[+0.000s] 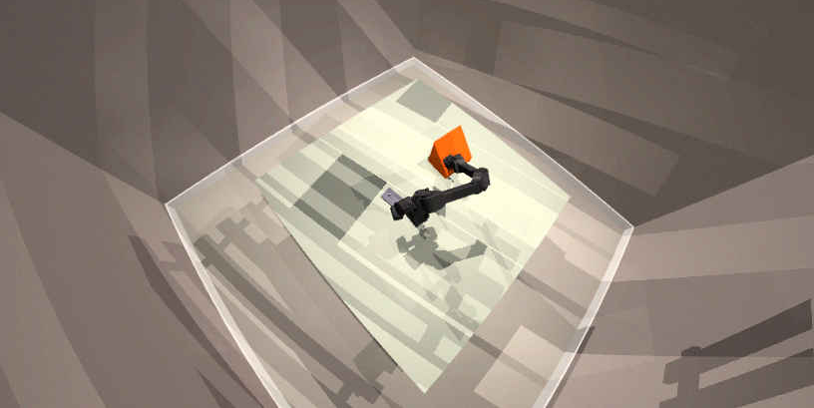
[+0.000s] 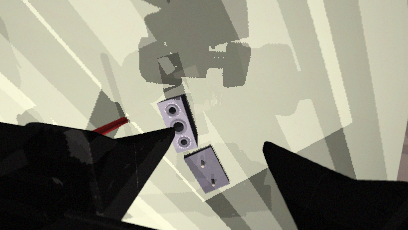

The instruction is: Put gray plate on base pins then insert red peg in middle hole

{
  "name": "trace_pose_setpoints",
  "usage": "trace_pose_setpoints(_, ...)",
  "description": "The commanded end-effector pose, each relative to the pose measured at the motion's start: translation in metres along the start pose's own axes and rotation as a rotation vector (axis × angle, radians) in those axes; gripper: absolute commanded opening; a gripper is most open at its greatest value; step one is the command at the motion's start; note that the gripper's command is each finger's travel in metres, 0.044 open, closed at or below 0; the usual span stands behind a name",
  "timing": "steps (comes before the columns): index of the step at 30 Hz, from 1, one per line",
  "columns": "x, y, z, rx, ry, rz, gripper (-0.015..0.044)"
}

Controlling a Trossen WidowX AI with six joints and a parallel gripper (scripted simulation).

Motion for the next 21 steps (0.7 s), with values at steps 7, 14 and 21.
trace_pose_setpoints(7, 0.041, -0.015, 0.005, -0.065, 0.155, -0.376, 0.044)
trace_pose_setpoints(14, 0.041, -0.015, 0.005, -0.065, 0.155, -0.376, 0.044)
trace_pose_setpoints(21, 0.047, -0.013, 0.039, -0.066, 0.154, -0.376, 0.044)
Point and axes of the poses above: the point midway between the two fingers, 35 mm back from their tips, its own z axis out along the fingers, its own x axis across the jaws, y = z × x, the point moved 7 cm from there along -z, back along the fingers, and after that the axes turned 15 degrees about -z, right-handed, at the moved point
